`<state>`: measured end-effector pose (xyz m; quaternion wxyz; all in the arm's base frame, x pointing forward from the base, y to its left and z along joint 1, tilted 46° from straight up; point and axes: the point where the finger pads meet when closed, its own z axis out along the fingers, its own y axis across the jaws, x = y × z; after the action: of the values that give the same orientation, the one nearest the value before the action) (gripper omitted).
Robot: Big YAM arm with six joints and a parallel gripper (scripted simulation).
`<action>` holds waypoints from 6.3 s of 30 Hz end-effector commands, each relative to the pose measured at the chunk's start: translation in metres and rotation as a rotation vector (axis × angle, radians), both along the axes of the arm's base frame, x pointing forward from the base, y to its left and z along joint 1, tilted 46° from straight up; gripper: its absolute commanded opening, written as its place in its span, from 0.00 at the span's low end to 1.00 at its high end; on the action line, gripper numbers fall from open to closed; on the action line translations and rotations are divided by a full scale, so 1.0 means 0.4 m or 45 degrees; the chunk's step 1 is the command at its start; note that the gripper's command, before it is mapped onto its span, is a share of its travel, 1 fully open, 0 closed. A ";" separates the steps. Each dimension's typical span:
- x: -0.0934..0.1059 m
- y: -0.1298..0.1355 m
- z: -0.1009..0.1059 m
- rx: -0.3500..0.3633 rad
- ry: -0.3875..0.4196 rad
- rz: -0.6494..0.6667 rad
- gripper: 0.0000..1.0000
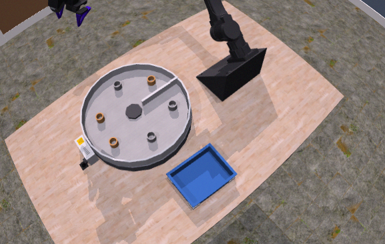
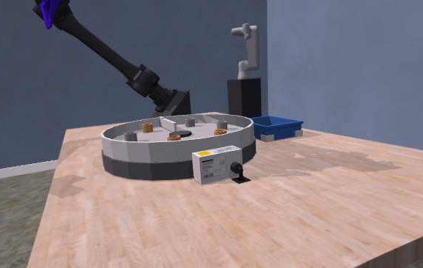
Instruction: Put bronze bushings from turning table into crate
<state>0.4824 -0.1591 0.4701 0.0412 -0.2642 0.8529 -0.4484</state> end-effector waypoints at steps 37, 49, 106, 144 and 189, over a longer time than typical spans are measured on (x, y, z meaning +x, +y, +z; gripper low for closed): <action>-0.033 0.244 -0.415 0.017 0.530 0.299 1.00; -0.220 0.378 -0.741 -0.030 1.018 0.503 1.00; -0.357 0.409 -0.864 -0.078 1.246 0.597 0.11; -0.357 0.409 -0.864 -0.078 1.246 0.597 0.16; -0.357 0.409 -0.864 -0.078 1.246 0.597 0.16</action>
<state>0.3280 -0.0019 0.1145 -0.2853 -0.6214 0.6778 -0.2704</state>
